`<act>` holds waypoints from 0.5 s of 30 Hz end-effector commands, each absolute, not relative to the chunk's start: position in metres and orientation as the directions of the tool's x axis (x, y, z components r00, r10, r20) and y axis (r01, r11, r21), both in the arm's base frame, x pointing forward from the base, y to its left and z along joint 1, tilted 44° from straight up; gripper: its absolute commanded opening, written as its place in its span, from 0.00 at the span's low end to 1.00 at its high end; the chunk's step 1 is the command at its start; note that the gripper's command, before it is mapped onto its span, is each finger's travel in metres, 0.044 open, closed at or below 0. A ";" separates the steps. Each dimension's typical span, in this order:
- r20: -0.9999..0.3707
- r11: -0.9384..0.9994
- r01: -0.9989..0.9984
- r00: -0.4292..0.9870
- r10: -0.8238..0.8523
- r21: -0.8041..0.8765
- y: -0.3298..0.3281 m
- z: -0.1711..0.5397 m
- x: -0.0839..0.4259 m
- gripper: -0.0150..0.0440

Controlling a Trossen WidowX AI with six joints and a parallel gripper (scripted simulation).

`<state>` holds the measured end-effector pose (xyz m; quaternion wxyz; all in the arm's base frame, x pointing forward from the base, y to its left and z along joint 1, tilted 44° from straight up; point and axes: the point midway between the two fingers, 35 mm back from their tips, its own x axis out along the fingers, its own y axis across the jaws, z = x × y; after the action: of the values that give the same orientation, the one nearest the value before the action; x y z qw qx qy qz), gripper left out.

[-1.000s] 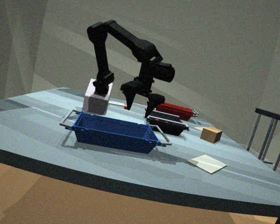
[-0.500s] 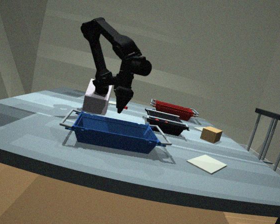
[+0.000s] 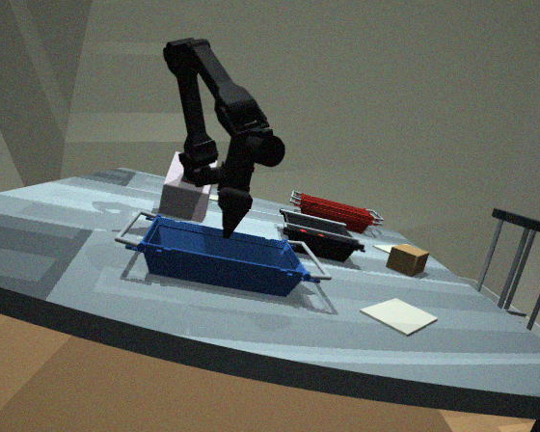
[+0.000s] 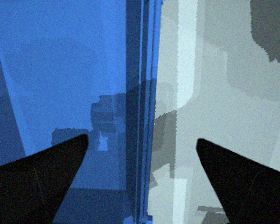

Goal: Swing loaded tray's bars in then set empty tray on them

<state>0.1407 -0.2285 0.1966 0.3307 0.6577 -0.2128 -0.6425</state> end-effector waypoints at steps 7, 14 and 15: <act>-0.711 -0.696 0.157 0.077 -0.699 0.701 -0.257 0.161 0.139 1.00; -0.711 -0.695 0.157 0.077 -0.699 0.701 -0.257 0.161 0.139 1.00; -0.711 -0.695 0.157 0.077 -0.699 0.701 -0.257 0.161 0.139 1.00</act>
<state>0.1392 -0.2568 0.1651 0.3313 0.6552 -0.2123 -0.6449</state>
